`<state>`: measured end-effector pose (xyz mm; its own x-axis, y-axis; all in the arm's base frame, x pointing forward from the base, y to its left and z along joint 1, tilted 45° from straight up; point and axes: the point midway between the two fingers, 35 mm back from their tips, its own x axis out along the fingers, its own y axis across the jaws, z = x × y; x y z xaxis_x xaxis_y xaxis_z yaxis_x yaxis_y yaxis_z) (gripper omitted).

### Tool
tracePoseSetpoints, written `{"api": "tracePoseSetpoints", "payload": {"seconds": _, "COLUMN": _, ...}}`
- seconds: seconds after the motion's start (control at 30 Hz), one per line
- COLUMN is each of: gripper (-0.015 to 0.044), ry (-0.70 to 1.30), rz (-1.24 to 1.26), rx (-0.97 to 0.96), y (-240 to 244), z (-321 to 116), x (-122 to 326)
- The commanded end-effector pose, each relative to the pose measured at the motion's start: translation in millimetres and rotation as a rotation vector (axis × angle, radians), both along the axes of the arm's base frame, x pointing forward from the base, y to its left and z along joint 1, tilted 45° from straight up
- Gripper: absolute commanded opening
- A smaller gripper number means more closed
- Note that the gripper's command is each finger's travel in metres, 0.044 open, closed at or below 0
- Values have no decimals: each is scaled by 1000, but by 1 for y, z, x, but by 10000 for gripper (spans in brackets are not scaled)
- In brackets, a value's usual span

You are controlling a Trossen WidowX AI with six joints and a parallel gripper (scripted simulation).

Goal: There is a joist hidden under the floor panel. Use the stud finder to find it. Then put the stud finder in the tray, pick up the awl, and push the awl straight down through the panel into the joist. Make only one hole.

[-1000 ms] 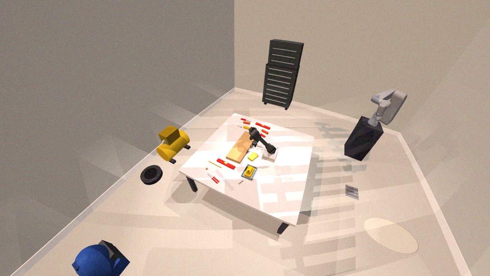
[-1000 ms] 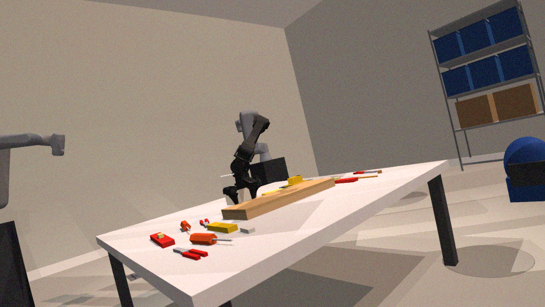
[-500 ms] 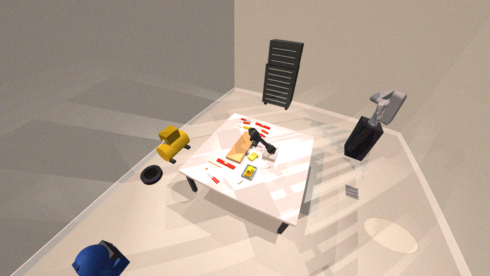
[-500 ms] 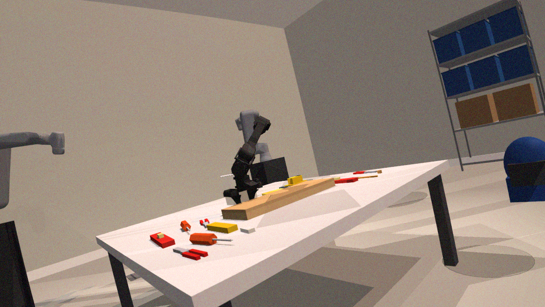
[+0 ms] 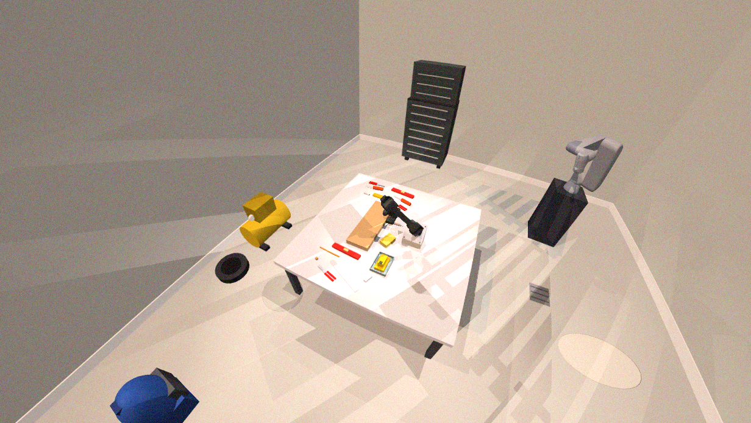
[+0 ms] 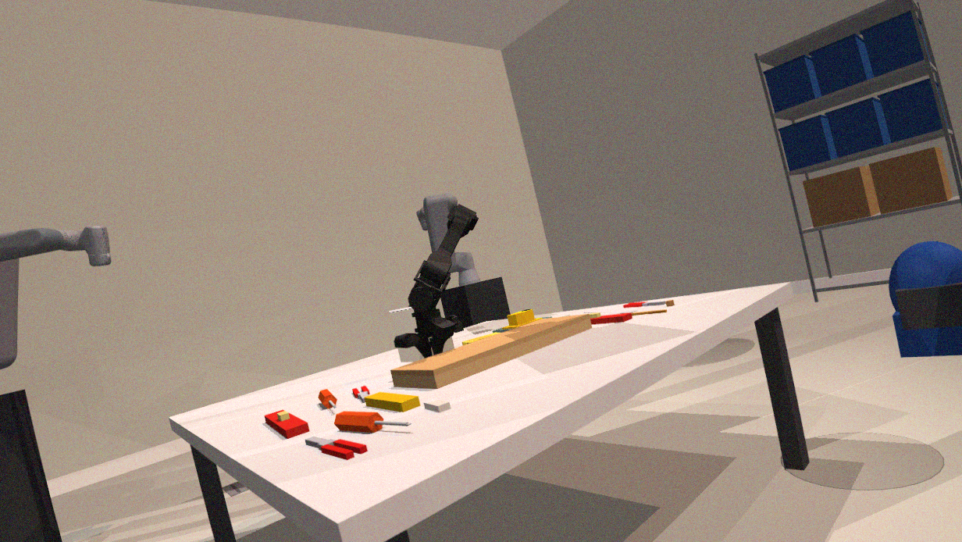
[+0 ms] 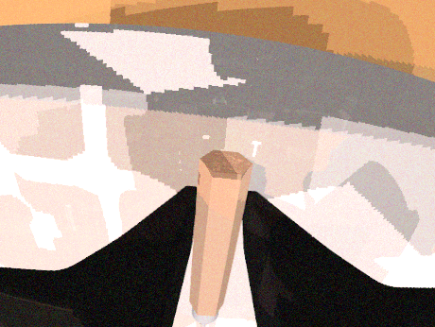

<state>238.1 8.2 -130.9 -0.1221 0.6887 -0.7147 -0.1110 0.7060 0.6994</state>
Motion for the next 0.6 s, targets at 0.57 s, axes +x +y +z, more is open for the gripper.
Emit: {"api": "tracePoseSetpoints", "payload": {"seconds": 0.57, "gripper": 0, "ry": 3, "rz": -3, "rx": -6, "y": -87, "z": 87, "x": 7}}
